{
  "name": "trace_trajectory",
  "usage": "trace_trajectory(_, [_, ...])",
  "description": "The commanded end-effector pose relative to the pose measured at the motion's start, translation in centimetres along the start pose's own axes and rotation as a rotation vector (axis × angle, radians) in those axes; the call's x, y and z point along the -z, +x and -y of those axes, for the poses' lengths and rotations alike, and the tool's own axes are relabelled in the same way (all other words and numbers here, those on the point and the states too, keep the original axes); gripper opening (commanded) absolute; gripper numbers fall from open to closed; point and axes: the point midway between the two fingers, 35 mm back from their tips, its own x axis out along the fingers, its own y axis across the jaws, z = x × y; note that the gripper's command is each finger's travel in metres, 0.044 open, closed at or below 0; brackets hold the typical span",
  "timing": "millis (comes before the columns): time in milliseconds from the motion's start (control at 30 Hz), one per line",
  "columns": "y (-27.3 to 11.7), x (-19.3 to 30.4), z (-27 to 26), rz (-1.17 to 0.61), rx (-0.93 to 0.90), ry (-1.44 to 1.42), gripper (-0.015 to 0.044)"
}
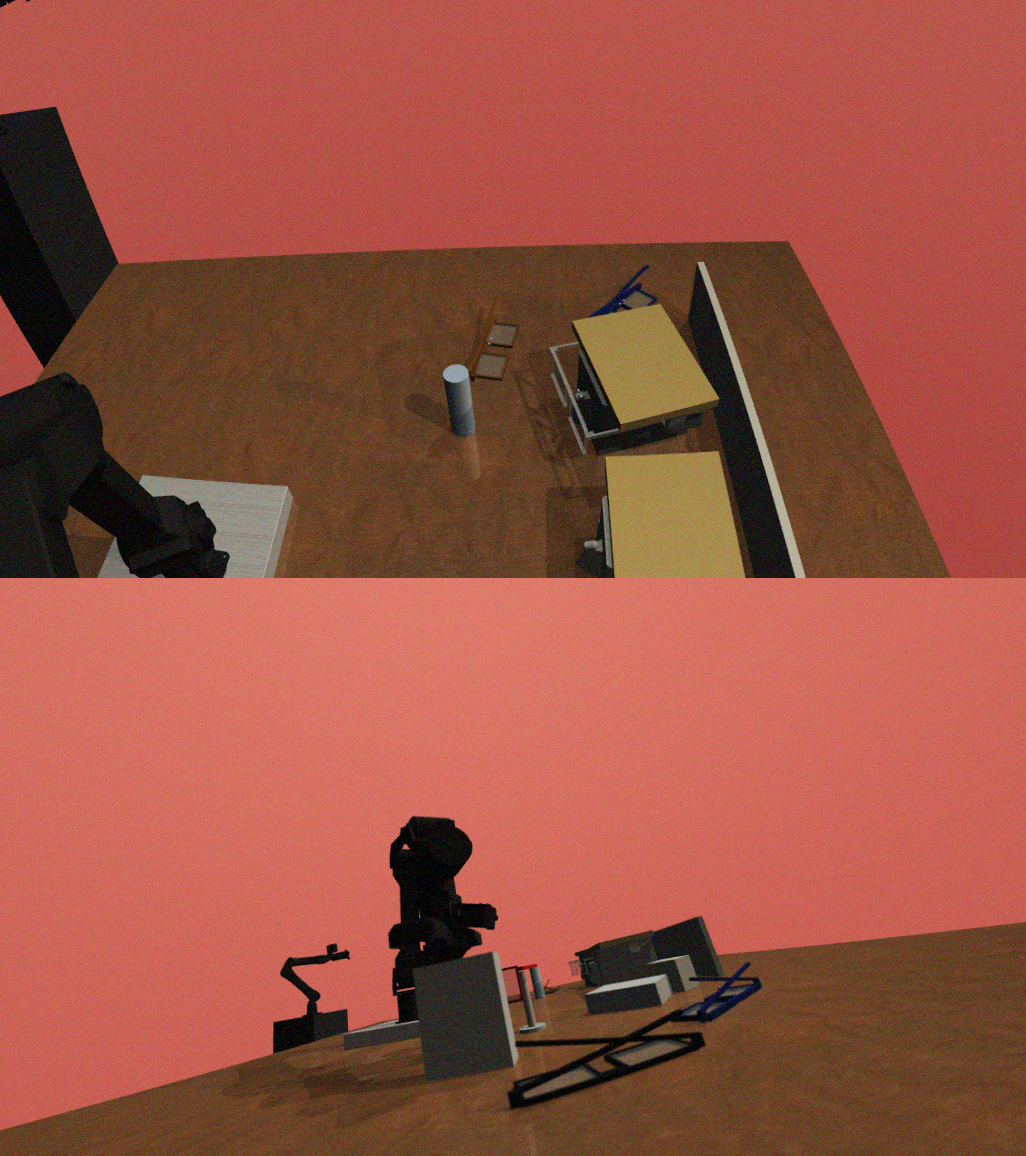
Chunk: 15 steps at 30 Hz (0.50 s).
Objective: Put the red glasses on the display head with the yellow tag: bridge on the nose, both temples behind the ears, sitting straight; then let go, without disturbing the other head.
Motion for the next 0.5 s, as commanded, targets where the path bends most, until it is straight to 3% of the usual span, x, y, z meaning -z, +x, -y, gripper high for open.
trace_trajectory(0, [-1.6,-0.3,0.2,0.003,0.009,0.002,0.0])
trace_trajectory(233, [-4.9,-0.4,0.1,0.003,0.009,0.002,0.0])
trace_trajectory(467, [-5.2,-1.1,-0.6,-0.002,0.015,0.025,0.0])
